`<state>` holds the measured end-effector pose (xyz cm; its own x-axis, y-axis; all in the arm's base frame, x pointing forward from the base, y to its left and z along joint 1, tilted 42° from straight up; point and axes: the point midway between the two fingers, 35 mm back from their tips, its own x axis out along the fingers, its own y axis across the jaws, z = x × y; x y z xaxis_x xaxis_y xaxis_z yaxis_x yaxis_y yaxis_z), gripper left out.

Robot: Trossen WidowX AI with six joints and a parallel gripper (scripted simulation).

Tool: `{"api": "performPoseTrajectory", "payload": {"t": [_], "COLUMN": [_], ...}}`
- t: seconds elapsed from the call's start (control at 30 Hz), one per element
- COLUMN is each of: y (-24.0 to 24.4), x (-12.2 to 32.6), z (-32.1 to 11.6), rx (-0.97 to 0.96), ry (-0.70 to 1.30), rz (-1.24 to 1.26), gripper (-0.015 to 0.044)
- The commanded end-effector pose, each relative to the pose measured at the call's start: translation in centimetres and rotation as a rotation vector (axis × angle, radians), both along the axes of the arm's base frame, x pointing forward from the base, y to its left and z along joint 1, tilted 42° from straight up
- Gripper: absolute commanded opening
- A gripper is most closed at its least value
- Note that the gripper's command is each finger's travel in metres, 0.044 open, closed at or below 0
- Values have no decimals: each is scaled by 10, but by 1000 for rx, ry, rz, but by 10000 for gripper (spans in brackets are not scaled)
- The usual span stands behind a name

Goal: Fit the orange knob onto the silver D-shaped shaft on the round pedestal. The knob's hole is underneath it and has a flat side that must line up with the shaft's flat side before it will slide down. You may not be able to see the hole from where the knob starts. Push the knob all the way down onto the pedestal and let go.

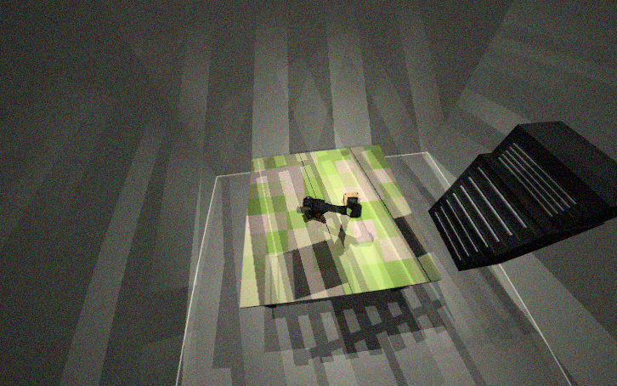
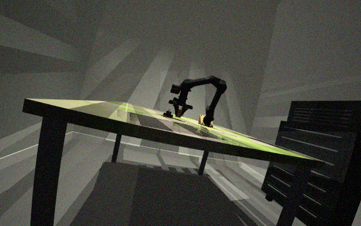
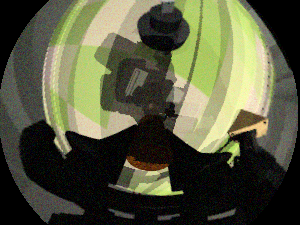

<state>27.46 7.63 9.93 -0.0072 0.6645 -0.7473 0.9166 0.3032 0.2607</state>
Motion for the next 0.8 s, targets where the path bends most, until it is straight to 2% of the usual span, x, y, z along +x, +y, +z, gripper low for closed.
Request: {"api": "performPoseTrajectory", "payload": {"t": [0.0, 0.3, 0.6, 0.77], "y": [13, 14, 14, 14], "x": [0, -4, -3, -3], "z": [-14, -16, -16, -16], "rx": [9, 9, 5, 5], "ry": [6, 7, 8, 8], "rz": [0, 2, 9, 9], "gripper": [0, 0, 236, 240]}}
